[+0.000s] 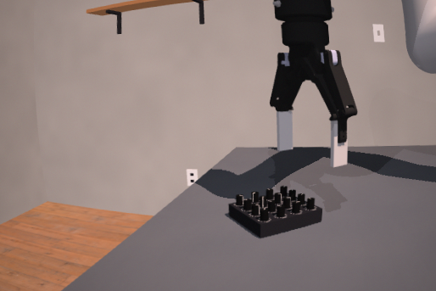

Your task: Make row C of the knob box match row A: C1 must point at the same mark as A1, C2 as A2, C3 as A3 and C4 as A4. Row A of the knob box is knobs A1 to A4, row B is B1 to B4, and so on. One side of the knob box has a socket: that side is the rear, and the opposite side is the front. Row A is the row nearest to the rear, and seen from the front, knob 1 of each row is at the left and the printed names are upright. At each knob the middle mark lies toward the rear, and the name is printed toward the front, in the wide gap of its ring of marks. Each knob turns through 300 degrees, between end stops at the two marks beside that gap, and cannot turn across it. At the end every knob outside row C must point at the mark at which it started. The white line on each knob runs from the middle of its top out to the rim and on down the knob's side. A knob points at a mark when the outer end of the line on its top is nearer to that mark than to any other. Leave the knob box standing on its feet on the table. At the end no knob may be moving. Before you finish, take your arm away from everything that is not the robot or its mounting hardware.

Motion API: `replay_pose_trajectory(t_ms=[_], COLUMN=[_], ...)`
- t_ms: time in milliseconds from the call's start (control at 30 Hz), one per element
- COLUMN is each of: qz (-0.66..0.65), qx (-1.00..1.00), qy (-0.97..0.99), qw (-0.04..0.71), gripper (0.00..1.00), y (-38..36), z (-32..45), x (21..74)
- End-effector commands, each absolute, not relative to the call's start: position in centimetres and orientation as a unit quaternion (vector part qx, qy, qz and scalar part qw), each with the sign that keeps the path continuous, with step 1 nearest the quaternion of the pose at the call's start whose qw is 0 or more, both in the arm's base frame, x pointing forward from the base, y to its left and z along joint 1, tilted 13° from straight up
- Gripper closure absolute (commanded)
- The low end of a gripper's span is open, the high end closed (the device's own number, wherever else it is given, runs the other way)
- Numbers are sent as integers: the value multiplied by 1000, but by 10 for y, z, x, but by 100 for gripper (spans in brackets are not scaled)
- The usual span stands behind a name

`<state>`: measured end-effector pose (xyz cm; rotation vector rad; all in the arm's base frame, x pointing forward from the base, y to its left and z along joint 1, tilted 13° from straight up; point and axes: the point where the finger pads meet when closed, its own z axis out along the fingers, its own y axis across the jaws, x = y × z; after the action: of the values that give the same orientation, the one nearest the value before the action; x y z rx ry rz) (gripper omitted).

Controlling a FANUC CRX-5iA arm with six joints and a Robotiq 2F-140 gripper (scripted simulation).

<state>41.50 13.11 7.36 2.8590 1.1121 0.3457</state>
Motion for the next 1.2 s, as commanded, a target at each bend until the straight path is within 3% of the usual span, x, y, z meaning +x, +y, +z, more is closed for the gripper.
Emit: replay_pose_trajectory(t_ms=[0,333,1167], qz=[112,113,113], qx=[926,935,991], qy=[360,336,-65], qw=[27,24,-23], gripper=[0,0,0], y=[131,133,165], z=[74,75,92], x=[415,417,440])
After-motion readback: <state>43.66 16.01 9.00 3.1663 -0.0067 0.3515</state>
